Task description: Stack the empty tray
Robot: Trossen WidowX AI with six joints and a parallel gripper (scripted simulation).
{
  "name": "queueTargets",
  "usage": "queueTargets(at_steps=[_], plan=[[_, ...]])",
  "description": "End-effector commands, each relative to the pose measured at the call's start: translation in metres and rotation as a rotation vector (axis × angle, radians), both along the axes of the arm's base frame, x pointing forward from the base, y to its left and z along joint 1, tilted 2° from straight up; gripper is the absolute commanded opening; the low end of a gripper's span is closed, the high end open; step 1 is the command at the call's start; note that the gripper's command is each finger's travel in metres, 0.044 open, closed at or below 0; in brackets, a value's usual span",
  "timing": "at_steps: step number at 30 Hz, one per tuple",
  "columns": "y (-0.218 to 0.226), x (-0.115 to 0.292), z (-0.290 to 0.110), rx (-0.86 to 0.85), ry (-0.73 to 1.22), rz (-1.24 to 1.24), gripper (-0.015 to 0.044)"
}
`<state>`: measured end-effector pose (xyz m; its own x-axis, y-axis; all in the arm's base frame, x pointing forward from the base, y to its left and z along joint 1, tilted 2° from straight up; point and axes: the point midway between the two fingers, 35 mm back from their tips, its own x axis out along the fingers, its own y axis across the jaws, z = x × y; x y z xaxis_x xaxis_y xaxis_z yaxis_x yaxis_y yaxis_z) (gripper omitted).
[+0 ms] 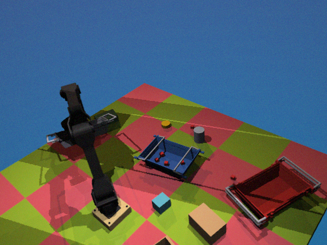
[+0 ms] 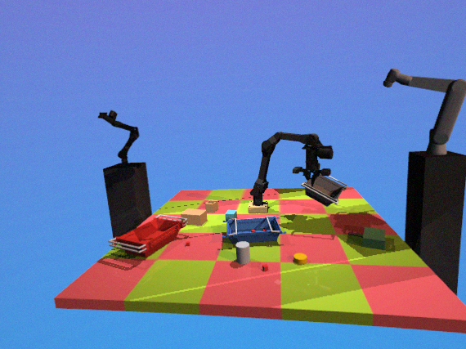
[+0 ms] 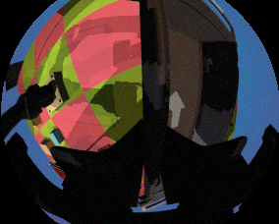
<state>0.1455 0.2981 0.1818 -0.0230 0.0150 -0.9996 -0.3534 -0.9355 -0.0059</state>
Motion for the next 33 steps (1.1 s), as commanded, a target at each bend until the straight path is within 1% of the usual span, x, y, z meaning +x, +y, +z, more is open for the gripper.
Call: queueTargets(at_steps=[1,25,33], plan=[[0.0,0.0,0.01,0.017,-0.009,0.006,0.0],[0.0,0.001,0.01,0.017,-0.009,0.004,0.0],[-0.014,0.027,0.009,0.015,-0.011,-0.077,0.0]])
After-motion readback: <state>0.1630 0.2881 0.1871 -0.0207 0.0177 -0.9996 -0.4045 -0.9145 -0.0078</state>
